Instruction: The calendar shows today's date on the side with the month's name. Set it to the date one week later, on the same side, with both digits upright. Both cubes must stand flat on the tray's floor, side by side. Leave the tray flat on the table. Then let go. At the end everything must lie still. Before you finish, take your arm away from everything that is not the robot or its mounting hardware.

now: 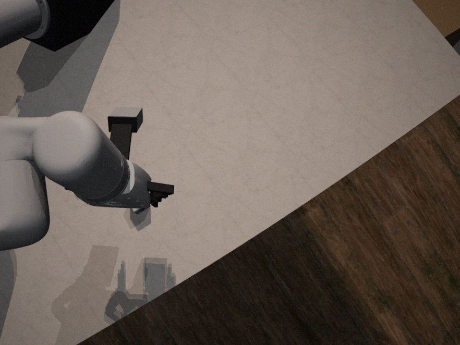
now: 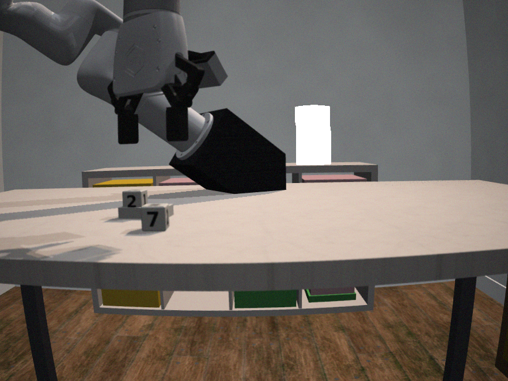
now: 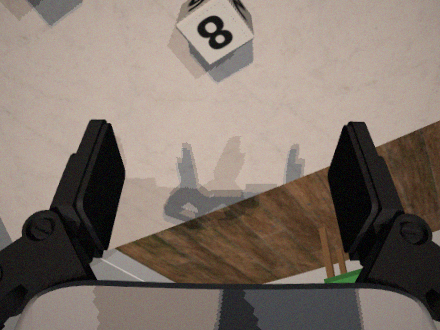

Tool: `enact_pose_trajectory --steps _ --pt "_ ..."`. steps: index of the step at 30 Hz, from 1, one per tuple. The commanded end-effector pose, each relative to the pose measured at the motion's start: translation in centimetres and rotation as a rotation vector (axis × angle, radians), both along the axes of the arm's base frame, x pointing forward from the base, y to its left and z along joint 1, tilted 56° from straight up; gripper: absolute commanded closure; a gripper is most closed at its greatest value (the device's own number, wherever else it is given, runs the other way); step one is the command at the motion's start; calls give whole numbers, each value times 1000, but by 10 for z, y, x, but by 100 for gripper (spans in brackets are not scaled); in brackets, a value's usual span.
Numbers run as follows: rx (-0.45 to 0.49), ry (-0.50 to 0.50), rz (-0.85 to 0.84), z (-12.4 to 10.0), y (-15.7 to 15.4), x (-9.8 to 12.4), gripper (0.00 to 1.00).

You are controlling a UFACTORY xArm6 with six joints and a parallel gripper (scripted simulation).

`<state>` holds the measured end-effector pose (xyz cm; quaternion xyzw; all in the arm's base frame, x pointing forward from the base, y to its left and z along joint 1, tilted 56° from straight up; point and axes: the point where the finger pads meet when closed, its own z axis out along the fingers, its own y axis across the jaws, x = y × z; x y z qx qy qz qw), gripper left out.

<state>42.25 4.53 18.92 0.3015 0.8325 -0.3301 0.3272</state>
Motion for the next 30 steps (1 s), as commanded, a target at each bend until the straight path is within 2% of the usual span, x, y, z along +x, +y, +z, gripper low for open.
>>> enact_pose_trajectory --steps 1,6,7,8,12,14,16,20,21,25,29,30 --pt "57 -135 -96 2 2 3 0" --pt "119 -268 -196 3 2 5 0" --pt "120 -270 -198 3 2 5 0" --pt "144 -321 -236 4 3 6 0" --pt "190 -420 -312 5 3 8 0" --pt "190 -420 -312 5 3 8 0" --pt "234 -514 -382 6 4 10 0" --pt "263 -577 -430 6 4 11 0" --pt "288 -630 -470 7 4 12 0" --pt "323 -705 -527 7 5 13 0" --pt "382 -831 -623 9 5 16 0" --pt "382 -831 -623 9 5 16 0"
